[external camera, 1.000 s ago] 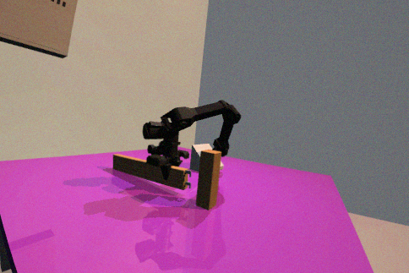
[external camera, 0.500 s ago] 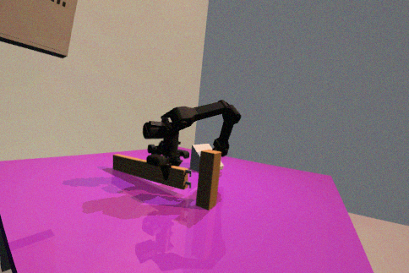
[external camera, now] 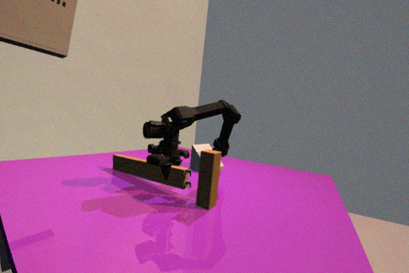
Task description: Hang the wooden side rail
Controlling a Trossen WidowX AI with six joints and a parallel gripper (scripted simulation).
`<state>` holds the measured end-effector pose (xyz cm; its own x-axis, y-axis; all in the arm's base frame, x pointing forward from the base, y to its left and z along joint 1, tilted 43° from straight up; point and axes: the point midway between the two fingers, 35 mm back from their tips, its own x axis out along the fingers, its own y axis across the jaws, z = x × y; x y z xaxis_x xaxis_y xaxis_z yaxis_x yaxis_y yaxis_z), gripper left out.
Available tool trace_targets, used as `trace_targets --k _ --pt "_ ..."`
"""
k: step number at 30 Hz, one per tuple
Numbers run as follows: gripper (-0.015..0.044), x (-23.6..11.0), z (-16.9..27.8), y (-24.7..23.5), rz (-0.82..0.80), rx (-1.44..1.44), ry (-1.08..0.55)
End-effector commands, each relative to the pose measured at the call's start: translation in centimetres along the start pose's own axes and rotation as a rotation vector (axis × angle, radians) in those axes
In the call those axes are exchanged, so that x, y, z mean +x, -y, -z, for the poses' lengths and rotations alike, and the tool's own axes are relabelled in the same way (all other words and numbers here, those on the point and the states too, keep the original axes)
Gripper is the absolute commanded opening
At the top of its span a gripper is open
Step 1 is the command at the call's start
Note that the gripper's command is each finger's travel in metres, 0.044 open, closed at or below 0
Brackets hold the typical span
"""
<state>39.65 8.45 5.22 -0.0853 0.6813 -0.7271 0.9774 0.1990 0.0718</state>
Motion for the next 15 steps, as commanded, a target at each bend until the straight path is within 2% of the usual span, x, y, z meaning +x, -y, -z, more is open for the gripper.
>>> trace_targets --k 1,15 --pt "0.0000 -0.90 0.09 -0.46 -0.024 -0.008 0.006" --pt "0.0000 -1.01 0.19 -0.56 -0.024 -0.008 0.006"
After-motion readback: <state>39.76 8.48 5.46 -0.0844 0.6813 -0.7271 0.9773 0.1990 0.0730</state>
